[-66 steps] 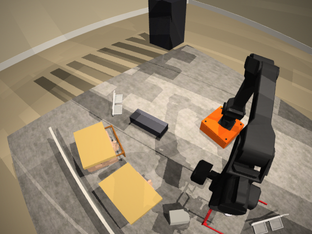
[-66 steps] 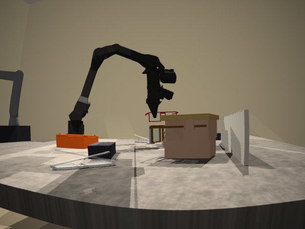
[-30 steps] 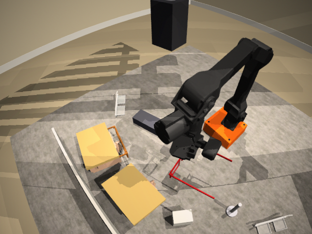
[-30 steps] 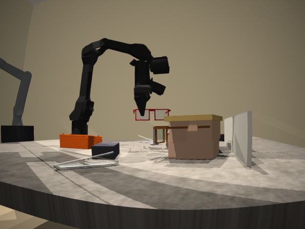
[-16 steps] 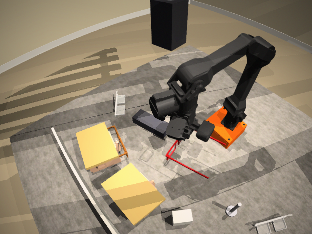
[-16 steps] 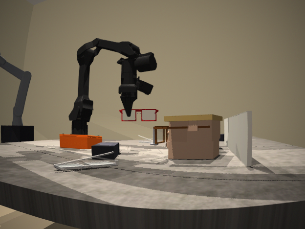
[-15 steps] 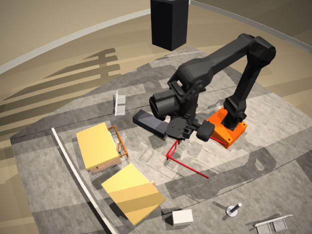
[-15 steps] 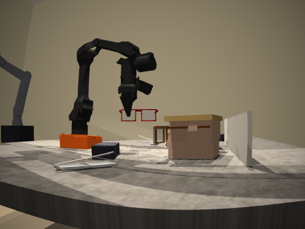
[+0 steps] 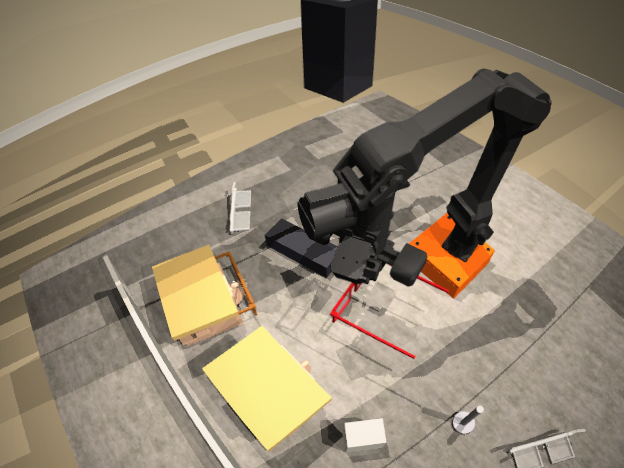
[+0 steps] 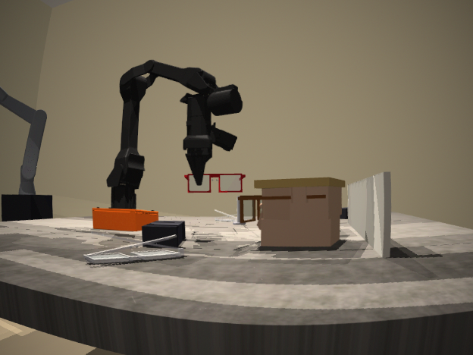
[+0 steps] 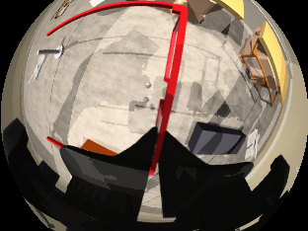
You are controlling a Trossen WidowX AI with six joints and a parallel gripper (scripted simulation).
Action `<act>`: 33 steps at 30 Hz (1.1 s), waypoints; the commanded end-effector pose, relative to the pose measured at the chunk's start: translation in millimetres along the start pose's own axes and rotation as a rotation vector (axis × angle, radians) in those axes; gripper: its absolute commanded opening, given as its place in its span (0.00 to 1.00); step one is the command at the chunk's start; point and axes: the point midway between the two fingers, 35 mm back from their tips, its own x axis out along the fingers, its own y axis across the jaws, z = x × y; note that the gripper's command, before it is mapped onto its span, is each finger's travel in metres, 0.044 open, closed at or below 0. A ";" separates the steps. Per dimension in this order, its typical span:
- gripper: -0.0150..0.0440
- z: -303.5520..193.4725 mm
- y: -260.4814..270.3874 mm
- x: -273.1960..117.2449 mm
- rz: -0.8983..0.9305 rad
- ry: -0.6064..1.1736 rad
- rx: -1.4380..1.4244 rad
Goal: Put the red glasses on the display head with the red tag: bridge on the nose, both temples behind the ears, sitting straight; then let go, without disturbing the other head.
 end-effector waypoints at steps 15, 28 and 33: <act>0.25 1.2 -0.1 19.0 0.006 0.002 -0.004; 0.25 1.9 -0.5 31.2 0.006 0.002 -0.004; 0.25 2.1 -0.6 35.9 0.006 0.002 -0.004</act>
